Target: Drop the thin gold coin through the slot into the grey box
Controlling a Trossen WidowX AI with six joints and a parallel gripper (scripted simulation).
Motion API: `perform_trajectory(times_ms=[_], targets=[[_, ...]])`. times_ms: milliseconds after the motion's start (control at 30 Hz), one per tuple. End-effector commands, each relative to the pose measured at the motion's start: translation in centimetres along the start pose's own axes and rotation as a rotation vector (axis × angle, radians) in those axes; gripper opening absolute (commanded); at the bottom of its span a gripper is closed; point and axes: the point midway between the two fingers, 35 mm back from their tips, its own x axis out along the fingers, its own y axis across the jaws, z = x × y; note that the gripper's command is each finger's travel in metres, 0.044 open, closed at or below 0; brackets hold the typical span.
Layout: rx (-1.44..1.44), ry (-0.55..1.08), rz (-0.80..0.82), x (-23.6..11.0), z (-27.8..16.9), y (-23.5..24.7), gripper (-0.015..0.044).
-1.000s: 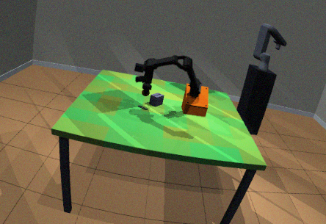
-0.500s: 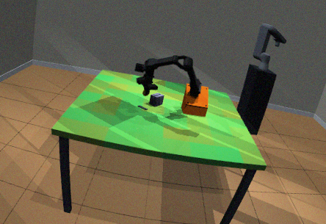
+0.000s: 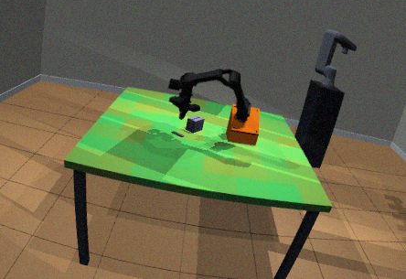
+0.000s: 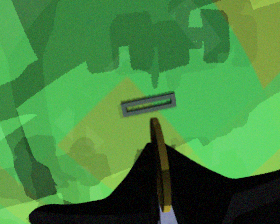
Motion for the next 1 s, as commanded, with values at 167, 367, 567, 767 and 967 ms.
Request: perform_trajectory(times_ms=[167,367,567,767,967], targets=[[-0.009,0.004,-0.004,-0.1,-1.7,-0.4,0.0],[-0.009,0.007,-0.007,-0.1,-3.3,-0.7,0.0],[-0.008,0.01,-0.008,-0.2,-4.8,-1.0,0.0],[-0.008,0.011,-0.009,-0.2,-6.4,-1.1,0.0],[-0.007,0.013,-0.01,-0.2,-8.0,-1.2,0.0]])
